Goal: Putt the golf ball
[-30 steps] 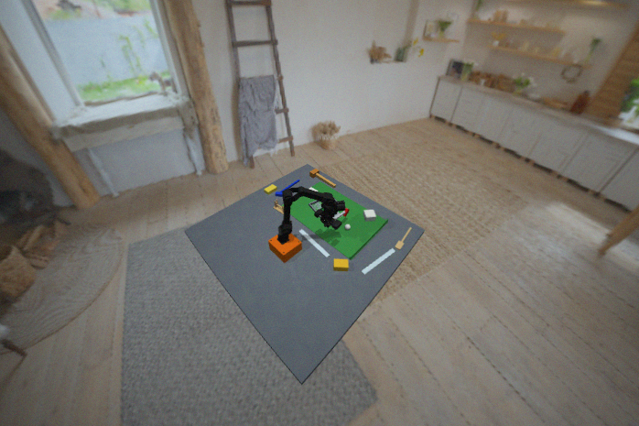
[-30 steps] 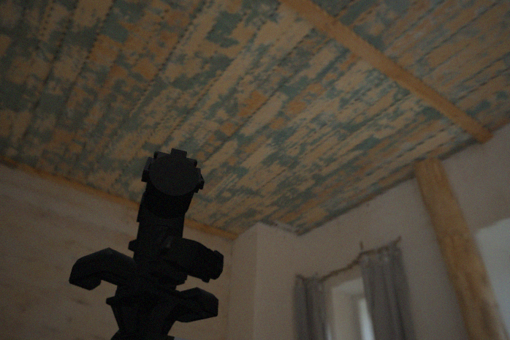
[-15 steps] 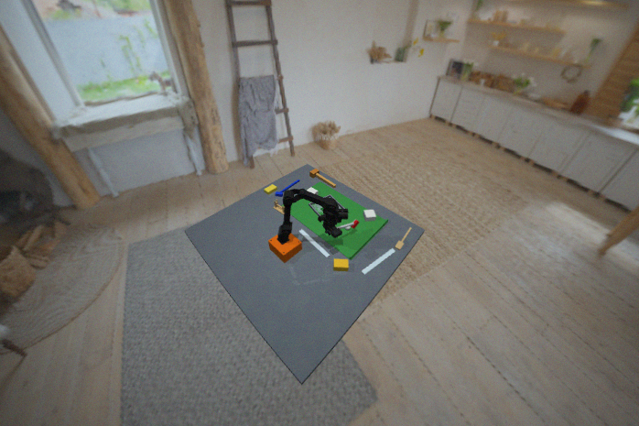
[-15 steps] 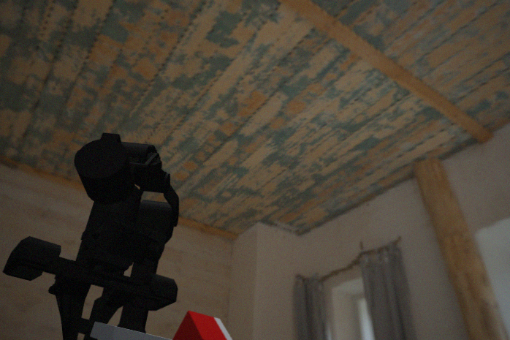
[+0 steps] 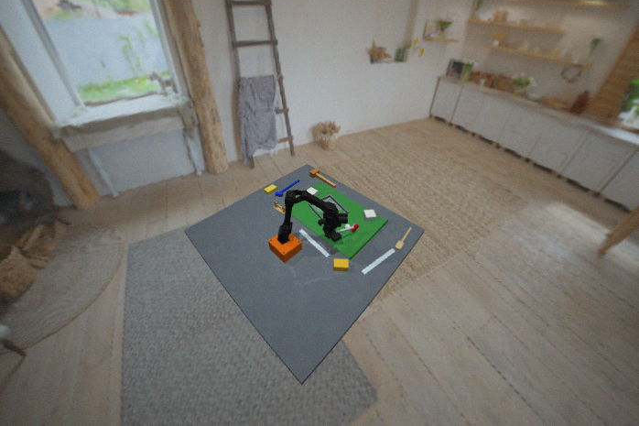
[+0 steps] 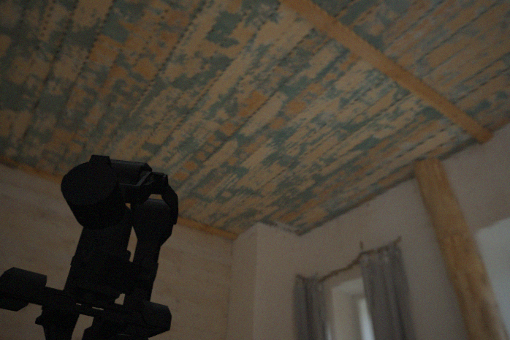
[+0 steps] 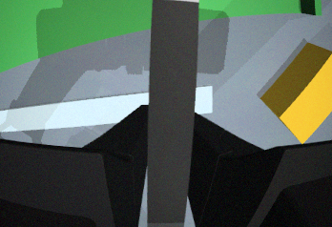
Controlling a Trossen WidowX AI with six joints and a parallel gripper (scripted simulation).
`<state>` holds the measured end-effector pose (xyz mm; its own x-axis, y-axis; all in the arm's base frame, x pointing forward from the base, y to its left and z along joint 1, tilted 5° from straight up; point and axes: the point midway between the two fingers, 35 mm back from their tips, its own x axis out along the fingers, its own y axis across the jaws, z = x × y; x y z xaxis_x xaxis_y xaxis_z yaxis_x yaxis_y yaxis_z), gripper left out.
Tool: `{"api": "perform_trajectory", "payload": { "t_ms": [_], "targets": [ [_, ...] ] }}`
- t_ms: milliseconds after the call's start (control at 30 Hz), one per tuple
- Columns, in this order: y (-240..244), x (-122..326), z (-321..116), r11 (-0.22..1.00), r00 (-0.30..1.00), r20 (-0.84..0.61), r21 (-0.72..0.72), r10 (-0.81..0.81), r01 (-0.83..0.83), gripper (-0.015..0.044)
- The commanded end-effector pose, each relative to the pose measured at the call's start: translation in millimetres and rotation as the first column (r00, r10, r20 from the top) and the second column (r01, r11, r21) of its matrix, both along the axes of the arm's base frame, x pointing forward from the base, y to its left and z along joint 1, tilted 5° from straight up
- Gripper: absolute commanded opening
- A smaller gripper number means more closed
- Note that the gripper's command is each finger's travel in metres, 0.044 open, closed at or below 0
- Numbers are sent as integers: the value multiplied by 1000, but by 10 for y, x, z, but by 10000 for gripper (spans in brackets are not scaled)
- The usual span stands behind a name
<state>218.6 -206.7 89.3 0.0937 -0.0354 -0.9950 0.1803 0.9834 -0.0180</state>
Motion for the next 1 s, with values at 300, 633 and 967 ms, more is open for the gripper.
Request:
{"api": "perform_trajectory", "payload": {
  "t_ms": [300, 633, 967],
  "targets": [
    [-24, 30, -179, 1000, 1000, 5, -8, -8, 8, 0],
    [-27, 43, -336, 1000, 1000, 5, -7, -8, 8, 0],
    [-17, 38, -315, 1000, 1000, 4, -4, 0, 0, 0]
  ]
}}
